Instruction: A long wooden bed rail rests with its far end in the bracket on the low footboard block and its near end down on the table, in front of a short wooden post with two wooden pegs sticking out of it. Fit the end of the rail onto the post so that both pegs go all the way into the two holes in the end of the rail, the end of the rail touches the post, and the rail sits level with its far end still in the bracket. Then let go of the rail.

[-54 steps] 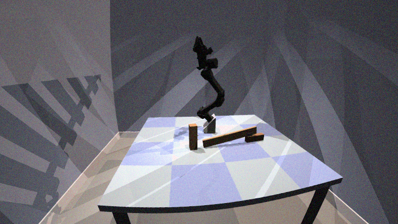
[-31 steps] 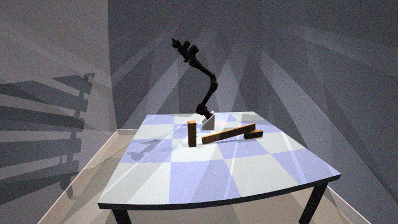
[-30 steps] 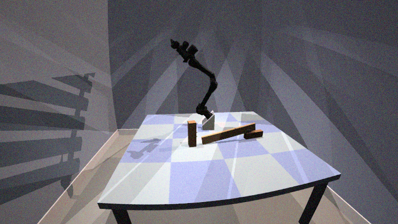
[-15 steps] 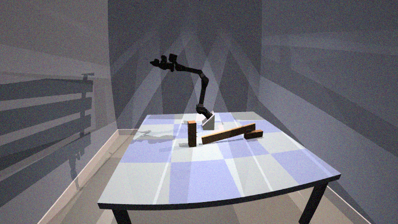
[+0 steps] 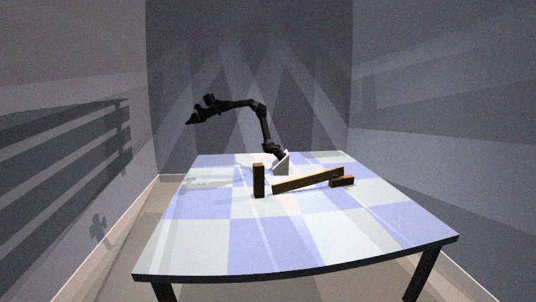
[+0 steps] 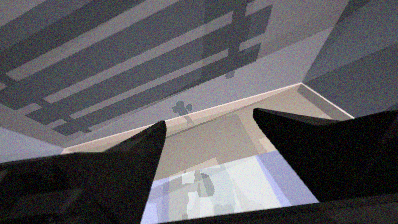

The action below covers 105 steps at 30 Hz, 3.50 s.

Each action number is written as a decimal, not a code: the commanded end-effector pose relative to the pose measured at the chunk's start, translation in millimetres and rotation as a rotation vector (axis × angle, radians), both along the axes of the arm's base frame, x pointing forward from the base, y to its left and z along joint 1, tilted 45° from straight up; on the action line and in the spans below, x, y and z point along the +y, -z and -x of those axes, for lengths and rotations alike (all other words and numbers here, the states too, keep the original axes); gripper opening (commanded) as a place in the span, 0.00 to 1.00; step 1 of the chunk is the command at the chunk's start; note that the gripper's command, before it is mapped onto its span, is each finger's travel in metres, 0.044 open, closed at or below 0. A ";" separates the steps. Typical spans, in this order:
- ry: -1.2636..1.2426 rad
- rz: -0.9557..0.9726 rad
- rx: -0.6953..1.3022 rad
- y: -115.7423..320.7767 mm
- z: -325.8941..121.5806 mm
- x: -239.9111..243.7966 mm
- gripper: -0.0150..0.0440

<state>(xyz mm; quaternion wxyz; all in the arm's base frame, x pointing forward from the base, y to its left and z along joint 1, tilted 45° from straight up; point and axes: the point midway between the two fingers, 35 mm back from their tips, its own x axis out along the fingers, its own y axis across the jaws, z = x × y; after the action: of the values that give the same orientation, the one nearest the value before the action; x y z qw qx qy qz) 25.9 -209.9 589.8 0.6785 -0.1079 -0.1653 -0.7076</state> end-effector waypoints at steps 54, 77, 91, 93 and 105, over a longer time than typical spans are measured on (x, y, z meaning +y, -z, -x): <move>-0.679 -0.008 3.307 586.0 -277.3 204.7 1.00; -0.681 -0.006 3.307 608.6 -276.7 182.1 1.00; -0.678 -0.007 3.307 623.5 -274.1 165.8 1.00; -0.677 -0.007 3.307 625.6 -273.5 163.5 1.00; -0.674 -0.008 3.308 634.0 -271.0 153.6 0.91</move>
<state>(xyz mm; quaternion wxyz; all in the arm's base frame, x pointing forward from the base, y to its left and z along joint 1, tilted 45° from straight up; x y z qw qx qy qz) 298.9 -55.7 -42.8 -0.2266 0.6398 -0.6608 -0.3204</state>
